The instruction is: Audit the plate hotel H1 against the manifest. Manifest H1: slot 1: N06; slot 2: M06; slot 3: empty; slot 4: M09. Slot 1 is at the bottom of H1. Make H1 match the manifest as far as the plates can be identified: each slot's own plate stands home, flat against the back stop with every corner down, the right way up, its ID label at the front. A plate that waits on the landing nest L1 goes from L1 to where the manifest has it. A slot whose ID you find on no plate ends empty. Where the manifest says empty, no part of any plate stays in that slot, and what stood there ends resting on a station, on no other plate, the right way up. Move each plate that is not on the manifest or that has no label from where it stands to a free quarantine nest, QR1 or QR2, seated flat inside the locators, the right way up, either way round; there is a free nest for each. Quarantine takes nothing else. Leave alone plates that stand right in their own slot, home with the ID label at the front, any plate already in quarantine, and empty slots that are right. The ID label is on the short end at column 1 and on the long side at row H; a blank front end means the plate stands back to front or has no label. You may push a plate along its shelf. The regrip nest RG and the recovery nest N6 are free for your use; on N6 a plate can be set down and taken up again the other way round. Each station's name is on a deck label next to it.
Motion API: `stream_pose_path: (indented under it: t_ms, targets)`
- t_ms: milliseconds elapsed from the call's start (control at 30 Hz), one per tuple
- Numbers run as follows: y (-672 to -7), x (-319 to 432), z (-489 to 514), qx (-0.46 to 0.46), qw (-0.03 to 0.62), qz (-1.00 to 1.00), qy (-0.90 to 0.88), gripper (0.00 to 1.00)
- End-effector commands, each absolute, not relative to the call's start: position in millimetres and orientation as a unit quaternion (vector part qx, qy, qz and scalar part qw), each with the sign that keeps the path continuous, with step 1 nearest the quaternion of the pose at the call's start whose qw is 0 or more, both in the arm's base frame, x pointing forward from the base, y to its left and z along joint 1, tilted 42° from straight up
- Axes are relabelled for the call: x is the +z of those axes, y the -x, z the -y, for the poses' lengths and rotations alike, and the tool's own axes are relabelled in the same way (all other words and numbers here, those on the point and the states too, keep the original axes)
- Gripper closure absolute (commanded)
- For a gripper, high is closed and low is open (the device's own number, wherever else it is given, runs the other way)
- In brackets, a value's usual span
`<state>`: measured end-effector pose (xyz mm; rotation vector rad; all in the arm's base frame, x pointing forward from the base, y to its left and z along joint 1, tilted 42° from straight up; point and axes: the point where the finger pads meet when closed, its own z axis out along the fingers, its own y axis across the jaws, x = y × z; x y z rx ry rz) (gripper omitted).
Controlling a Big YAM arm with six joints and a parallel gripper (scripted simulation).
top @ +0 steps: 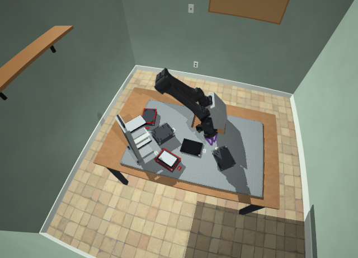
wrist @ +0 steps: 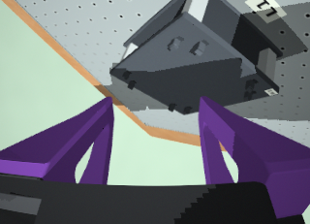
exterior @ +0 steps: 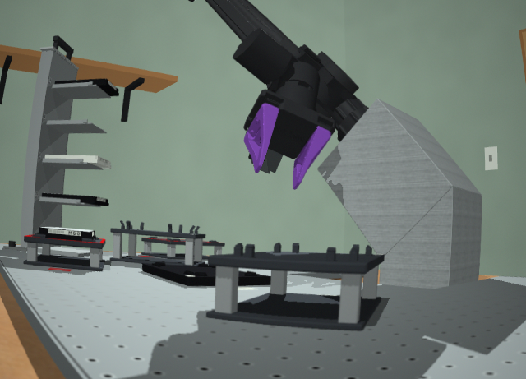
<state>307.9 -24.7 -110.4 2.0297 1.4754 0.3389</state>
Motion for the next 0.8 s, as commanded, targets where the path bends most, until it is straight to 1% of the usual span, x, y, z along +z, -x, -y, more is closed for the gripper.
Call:
stream_pose_path:
  t_ms: [0,333,400,767]
  targets:
    - [-324.6,-103.6,15.8,0.117,0.309,-0.595,-0.733,1.0]
    - [-328.8,-97.1,25.3,0.033,0.307,-0.67,-0.675,1.0]
    - [-328.8,-97.1,25.3,0.033,0.307,-0.67,-0.675,1.0]
    - [-331.9,-87.1,20.6,-0.051,0.29,-0.755,-0.586,1.0]
